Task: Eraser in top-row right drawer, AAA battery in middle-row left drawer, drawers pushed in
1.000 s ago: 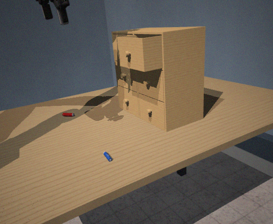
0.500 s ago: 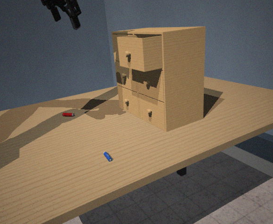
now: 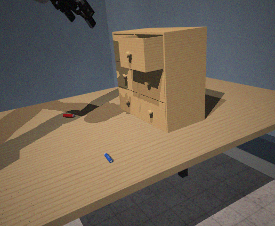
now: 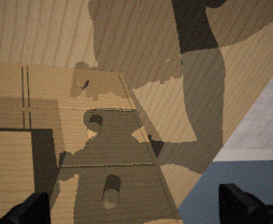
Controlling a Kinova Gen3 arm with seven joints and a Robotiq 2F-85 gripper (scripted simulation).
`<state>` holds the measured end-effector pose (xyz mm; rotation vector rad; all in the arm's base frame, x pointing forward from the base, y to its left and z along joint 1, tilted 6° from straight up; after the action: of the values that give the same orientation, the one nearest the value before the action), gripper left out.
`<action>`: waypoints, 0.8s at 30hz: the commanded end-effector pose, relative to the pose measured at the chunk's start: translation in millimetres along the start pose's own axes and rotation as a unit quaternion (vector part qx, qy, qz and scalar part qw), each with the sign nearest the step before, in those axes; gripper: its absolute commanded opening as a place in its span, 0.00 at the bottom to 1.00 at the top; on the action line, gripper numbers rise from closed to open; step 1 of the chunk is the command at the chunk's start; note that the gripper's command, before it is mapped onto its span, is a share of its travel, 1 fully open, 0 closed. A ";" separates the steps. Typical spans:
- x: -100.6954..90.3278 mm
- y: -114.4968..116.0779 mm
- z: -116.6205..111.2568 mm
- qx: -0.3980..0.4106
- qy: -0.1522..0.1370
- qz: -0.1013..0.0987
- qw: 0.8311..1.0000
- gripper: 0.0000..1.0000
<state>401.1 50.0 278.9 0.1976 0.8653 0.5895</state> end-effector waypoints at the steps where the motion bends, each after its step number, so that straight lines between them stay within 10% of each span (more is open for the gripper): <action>1: 1.6 -4.4 -2.6 0.004 -0.010 -0.004 1.000 1.00; 12: 0.7 -44.5 -5.1 0.009 -0.077 -0.071 0.994 1.00; 24: -7.1 -78.5 -30.6 0.023 -0.088 -0.136 0.986 1.00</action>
<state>410.9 -17.9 239.5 0.1630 0.7089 0.3074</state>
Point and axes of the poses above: the point where the finger pads meet when closed, its own x axis out along the fingers, its own y axis across the jaws, z = x × y, the point moved 1 cm from there along -x, back along the fingers, and after that the axes turned 6 degrees about x, right-handed, at the moved point
